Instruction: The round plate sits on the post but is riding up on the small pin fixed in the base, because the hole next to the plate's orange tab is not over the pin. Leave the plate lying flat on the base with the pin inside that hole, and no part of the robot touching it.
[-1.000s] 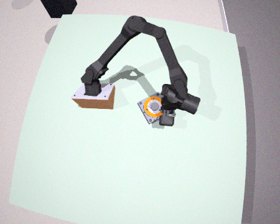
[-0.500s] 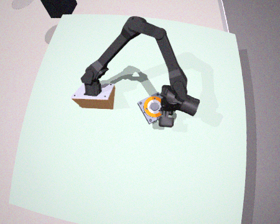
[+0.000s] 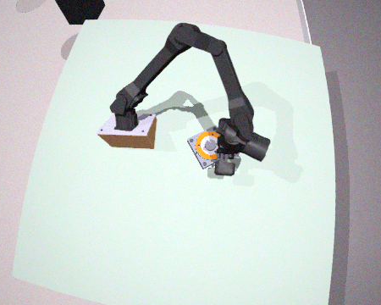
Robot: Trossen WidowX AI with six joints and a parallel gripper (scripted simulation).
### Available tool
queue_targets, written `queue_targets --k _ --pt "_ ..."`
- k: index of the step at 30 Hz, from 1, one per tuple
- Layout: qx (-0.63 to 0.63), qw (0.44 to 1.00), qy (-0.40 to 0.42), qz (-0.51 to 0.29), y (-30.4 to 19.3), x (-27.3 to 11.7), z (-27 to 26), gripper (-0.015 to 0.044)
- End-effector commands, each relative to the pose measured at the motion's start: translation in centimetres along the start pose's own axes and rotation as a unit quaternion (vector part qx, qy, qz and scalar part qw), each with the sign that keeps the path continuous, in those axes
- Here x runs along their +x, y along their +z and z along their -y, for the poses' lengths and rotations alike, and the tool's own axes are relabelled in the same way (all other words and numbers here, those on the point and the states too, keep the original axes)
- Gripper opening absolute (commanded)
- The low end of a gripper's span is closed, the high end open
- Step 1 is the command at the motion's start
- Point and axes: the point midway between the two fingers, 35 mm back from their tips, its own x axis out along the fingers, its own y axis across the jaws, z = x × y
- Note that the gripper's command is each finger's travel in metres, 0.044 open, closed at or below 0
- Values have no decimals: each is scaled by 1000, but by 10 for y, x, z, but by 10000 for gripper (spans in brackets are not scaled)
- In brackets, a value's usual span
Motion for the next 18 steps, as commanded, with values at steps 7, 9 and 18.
queue_targets --k 7,9,18 --pt "4 1000 -3 -8 -8 4 9 0" --pt "4 1000 -3 -8 -9 4 10 0" --pt "4 1000 -3 -8 -13 4 14 0"
